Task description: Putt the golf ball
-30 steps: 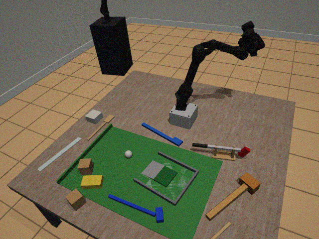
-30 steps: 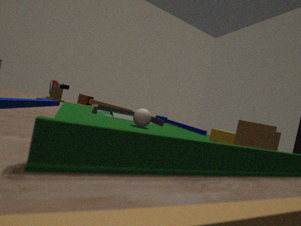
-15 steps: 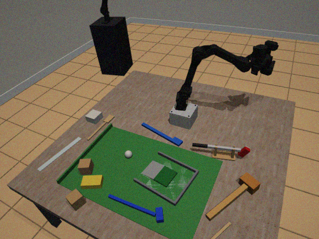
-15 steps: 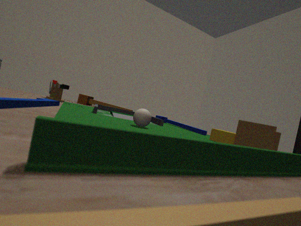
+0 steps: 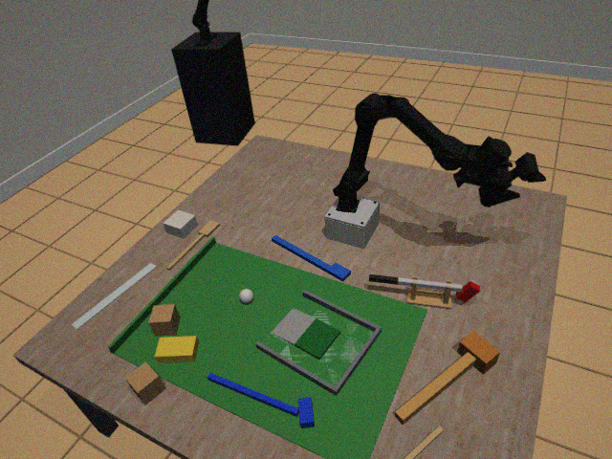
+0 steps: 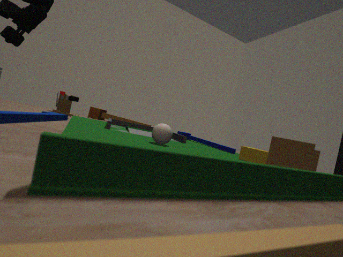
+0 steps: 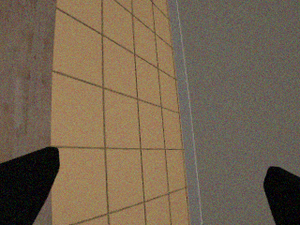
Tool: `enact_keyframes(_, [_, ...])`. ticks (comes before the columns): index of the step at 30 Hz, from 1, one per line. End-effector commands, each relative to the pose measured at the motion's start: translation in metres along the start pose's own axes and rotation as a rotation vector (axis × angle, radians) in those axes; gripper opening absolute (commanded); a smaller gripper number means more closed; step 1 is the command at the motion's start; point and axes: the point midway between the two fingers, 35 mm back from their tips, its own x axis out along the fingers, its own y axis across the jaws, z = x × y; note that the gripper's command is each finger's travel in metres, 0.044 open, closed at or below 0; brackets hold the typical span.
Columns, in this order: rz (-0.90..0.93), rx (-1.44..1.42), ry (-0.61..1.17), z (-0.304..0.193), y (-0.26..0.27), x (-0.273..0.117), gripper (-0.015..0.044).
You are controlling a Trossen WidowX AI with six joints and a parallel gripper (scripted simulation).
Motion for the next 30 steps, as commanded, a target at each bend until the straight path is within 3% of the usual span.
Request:
enact_keyframes(1, [0.049, 0.155, 0.16, -0.053, 0.022, -0.032, 0.044])
enact_keyframes(12, [0.181, 0.672, 0.614, -0.166, 0.117, -0.16, 0.044])
enact_keyframes(22, [0.292, 1.216, 0.952, -0.178, 0.223, -0.285, 0.044])
enact_keyframes(30, [0.311, 1.302, 0.994, -0.174, 0.24, -0.301, 0.044])
